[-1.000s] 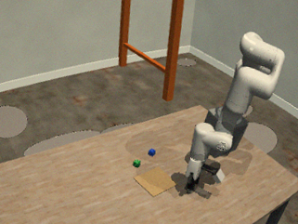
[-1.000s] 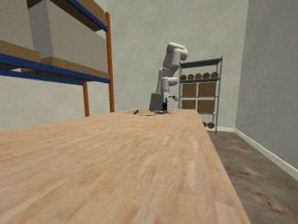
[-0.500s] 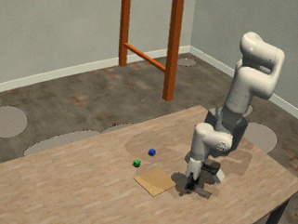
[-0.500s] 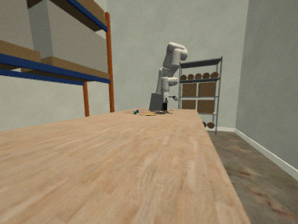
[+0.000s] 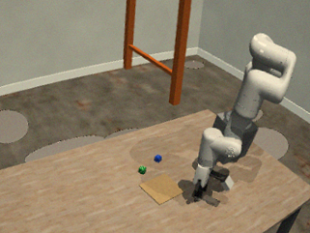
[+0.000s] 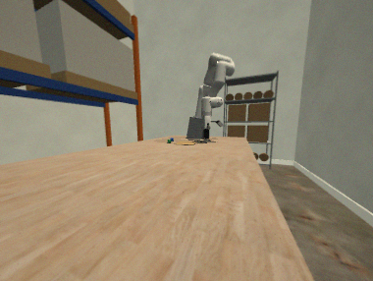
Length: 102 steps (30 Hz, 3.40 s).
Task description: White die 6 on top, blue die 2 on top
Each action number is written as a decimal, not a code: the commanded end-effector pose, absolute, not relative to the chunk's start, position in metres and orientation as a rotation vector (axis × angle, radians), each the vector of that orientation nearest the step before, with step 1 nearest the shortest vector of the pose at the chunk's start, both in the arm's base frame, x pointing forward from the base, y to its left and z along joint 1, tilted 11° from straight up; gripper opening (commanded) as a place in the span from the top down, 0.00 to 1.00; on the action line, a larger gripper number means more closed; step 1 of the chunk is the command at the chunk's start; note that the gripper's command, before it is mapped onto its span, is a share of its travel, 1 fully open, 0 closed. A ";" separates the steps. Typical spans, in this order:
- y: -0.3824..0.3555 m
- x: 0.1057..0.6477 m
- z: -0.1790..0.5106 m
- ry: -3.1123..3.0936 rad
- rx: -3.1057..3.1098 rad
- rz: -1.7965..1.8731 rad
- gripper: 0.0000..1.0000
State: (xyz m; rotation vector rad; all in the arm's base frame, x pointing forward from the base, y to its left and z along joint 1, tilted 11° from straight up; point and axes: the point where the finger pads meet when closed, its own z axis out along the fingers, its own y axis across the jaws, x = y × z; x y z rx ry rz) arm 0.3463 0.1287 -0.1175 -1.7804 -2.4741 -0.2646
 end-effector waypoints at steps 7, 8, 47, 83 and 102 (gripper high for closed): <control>0.130 0.348 -0.125 -2.475 -1.781 -0.267 0.58; 0.130 0.348 -0.125 -2.475 -1.781 -0.267 0.58; 0.134 0.348 -0.145 -2.475 -1.781 -0.267 0.58; 0.134 0.348 -0.145 -2.475 -1.781 -0.267 0.79; 0.133 0.348 -0.140 -2.475 -1.781 -0.267 0.79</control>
